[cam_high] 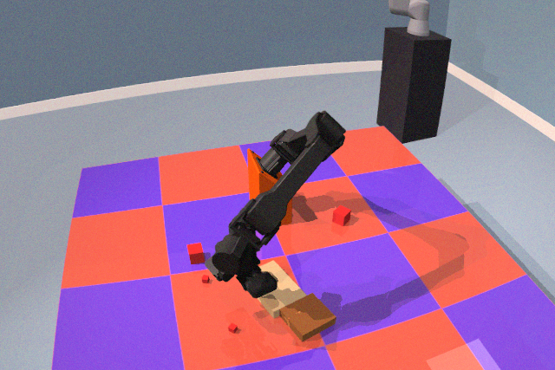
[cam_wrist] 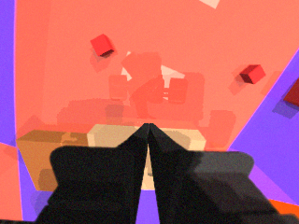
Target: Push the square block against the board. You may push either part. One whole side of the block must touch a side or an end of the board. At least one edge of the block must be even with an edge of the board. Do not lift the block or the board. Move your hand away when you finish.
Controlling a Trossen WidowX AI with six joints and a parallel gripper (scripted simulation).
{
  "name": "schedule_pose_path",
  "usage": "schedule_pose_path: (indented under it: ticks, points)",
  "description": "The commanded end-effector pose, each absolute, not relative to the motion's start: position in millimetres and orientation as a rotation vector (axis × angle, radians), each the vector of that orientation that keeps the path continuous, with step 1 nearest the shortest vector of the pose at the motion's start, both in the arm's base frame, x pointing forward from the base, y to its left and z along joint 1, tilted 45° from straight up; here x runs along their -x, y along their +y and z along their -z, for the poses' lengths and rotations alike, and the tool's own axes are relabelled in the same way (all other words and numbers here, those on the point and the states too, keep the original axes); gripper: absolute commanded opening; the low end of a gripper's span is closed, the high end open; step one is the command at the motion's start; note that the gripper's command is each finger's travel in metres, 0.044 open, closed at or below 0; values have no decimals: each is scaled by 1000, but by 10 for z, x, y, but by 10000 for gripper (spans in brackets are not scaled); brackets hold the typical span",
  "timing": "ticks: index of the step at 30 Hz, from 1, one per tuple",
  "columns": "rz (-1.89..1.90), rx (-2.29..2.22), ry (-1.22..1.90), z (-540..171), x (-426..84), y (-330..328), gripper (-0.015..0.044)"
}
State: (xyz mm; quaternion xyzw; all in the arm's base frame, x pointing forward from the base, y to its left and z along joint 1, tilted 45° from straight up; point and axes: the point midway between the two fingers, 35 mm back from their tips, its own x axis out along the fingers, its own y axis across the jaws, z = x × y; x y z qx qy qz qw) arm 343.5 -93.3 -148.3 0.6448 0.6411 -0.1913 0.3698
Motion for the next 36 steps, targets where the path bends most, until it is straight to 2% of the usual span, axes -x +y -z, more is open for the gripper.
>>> schedule_pose_path:
  ticks: [1,36]
  points:
    - [494,-1664,1657,1750,-3470,-651,0]
    - [493,-1666,1660,1573,-3390,-276,0]
